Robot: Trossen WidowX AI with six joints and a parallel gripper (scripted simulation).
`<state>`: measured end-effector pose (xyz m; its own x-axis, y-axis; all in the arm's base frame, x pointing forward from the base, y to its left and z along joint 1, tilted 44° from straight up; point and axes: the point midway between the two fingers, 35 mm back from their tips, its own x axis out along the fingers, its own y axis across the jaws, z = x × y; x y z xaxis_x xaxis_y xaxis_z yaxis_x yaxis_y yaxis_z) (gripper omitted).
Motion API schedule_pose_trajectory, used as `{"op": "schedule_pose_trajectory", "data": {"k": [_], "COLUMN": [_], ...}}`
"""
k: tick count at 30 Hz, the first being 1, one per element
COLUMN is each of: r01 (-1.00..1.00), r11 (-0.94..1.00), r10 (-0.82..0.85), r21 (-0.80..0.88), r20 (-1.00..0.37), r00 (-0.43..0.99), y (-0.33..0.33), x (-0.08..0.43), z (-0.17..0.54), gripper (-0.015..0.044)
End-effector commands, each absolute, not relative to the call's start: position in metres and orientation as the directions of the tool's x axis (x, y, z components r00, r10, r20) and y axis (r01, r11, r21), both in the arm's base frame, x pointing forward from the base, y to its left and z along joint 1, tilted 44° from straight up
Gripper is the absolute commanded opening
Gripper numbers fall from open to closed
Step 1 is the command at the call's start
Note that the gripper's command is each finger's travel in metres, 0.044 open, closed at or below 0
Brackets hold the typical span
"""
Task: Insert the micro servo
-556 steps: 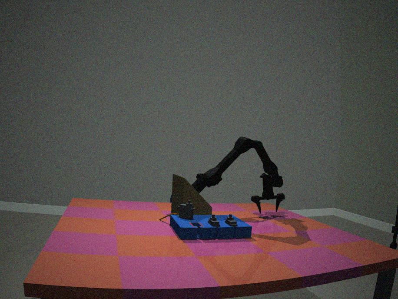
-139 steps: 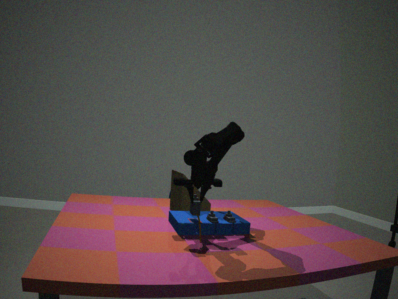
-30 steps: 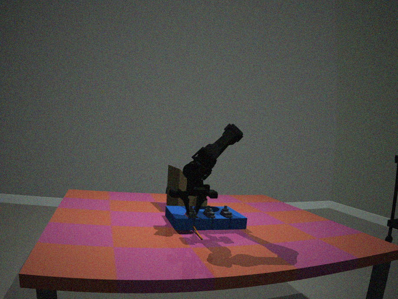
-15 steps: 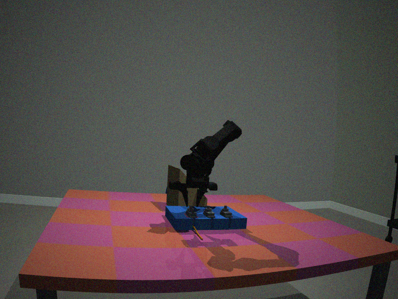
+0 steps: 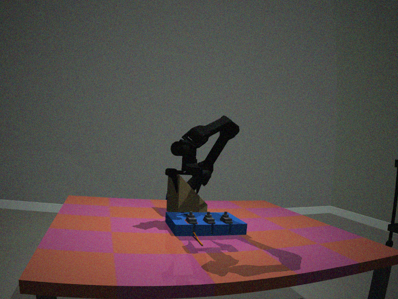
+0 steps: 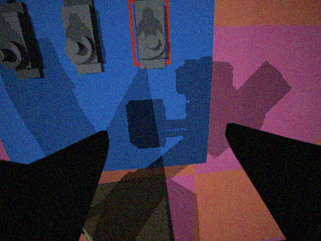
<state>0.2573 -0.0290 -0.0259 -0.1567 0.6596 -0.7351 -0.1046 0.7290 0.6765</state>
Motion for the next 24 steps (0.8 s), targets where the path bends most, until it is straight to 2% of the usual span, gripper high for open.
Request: {"op": "schedule_pose_trajectory", "data": {"k": [1,13,24], "r01": [-0.115,-0.113,-0.113], "r11": [0.722,0.722,0.722], "r10": [0.661,0.662,0.662], "r21": [0.683,0.682,0.682], "r20": [-0.729,-0.730,-0.730], "r00": [-0.178,-0.174,-0.174], "y": [-0.029,-0.060,-0.060], "x": [0.241,0.251,0.251], "z": [-0.020,0.014,0.014], "gripper": [0.0440,0.0440,0.0440]}}
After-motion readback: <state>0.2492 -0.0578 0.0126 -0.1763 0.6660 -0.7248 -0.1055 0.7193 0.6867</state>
